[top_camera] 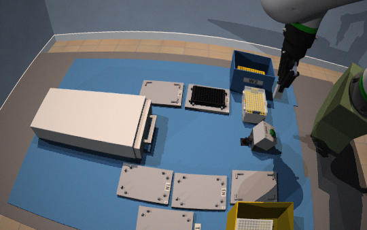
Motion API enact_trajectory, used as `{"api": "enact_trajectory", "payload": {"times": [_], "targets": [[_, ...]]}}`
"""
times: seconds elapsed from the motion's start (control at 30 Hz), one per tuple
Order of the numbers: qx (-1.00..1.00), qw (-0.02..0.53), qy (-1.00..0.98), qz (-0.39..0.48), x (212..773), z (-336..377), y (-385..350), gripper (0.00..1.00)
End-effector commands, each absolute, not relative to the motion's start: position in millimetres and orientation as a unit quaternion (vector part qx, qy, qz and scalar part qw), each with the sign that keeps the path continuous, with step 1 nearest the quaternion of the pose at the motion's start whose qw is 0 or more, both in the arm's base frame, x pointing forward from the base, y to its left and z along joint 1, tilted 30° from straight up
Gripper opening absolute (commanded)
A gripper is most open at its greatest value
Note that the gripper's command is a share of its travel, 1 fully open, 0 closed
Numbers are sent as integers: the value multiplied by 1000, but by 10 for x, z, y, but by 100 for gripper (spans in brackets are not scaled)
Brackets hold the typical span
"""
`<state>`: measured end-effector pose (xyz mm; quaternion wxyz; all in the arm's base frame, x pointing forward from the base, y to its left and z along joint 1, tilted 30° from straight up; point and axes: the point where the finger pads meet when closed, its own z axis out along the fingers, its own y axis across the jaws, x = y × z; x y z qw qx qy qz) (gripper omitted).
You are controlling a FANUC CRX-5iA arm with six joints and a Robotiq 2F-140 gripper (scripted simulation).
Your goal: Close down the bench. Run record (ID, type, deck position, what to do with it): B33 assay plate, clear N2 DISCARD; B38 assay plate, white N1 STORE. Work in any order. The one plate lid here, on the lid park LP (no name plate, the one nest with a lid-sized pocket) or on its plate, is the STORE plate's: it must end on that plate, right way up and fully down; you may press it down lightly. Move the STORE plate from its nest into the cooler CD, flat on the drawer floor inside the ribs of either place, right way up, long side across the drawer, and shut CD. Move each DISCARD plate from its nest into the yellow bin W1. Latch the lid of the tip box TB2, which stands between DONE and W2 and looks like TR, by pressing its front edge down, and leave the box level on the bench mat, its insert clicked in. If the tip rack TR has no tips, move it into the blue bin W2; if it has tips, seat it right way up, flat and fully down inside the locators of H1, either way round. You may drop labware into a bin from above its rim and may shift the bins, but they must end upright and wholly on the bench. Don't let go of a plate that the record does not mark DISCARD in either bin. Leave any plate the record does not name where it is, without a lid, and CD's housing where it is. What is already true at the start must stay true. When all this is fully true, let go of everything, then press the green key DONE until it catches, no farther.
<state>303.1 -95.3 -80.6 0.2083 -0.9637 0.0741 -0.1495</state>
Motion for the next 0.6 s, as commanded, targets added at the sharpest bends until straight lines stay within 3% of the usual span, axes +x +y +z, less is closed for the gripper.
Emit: {"api": "enact_trajectory", "payload": {"times": [0.0,0.57], "targets": [[-964,207,75,-149,3023,-729,-812,0],[-964,207,75,-149,2993,-494,-344,0]]}}
